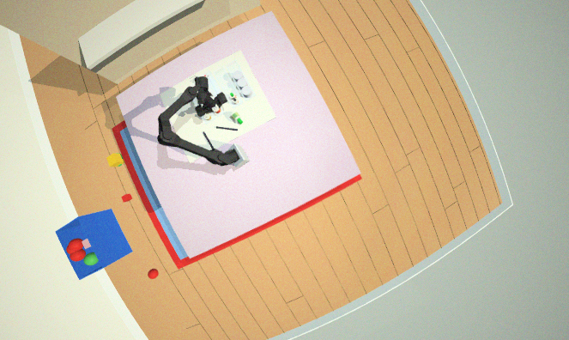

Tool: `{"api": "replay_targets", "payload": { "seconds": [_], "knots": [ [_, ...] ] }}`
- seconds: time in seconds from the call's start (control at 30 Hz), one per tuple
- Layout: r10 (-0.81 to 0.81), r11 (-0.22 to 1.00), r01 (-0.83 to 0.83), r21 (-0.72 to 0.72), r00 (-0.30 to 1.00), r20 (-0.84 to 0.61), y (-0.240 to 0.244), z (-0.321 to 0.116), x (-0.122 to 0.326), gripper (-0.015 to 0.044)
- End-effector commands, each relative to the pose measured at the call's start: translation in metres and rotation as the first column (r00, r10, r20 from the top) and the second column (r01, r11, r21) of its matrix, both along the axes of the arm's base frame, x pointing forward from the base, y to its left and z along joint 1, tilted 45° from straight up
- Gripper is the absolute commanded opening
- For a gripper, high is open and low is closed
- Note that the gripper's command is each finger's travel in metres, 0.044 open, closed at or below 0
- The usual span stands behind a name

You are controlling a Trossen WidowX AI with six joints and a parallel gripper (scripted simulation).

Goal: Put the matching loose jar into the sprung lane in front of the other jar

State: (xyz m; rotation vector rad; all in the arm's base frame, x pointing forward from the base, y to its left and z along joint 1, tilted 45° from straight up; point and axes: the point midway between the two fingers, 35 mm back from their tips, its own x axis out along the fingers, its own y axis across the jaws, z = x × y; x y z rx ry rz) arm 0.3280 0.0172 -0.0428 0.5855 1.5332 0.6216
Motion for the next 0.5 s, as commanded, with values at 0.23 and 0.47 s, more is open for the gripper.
{"api": "replay_targets", "payload": {
  "seconds": [0.23, 0.47],
  "knots": [
    [-0.005, 1.000, 0.005, 0.005, 1.000, 0.026, -0.0003, 0.0023, 0.0088, 0.0000],
    [-0.005, 1.000, 0.005, 0.005, 1.000, 0.026, -0.0002, 0.0022, 0.0095, 0.0000]
  ]
}}
